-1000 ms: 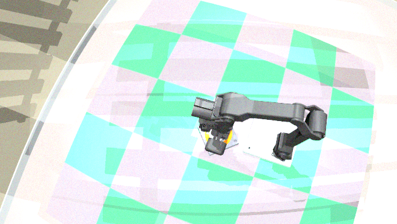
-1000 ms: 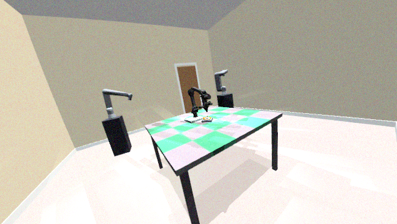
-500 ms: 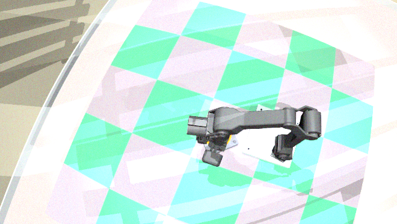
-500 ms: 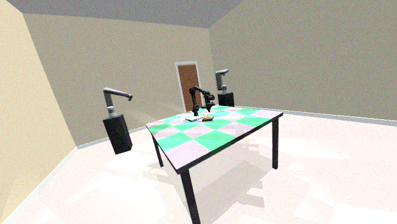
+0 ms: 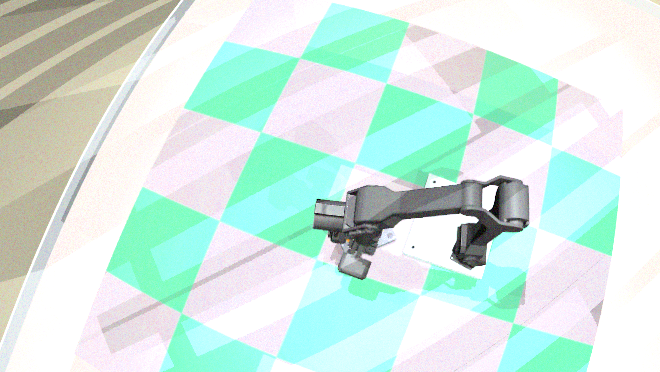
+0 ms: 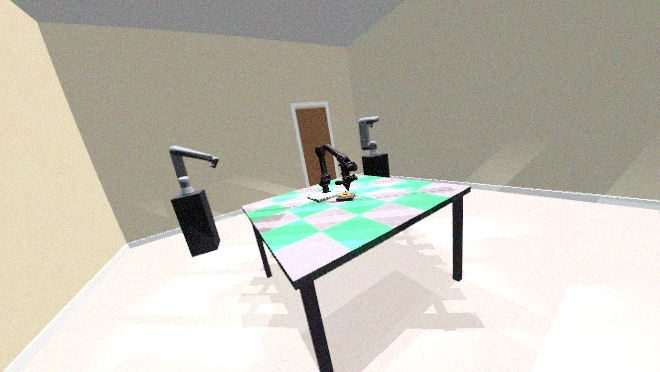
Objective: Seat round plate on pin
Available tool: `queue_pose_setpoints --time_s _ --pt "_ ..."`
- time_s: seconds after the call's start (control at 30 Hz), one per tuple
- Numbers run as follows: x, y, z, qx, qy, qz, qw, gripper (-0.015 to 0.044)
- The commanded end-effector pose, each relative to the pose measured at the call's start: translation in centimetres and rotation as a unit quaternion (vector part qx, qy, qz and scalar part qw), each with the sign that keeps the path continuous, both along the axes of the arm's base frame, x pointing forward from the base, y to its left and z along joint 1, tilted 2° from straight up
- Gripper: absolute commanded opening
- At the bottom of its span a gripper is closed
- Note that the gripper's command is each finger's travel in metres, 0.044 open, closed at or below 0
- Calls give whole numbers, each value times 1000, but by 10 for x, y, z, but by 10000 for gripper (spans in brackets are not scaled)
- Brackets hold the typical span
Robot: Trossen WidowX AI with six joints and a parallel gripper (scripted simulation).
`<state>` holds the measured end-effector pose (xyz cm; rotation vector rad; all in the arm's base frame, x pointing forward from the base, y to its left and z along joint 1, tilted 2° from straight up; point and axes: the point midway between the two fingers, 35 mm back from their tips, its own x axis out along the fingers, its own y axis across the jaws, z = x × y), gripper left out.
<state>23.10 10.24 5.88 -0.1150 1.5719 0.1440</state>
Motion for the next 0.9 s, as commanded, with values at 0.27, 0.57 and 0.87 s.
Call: queue_pose_setpoints --time_s 0.27,0.57,0.87 --pt "-14 -13 -3 -4 4 -2 1000 0" --pt "-18 -20 -3 -4 4 -2 1000 0" --pt "-22 -28 -2 -5 4 -2 1000 0"
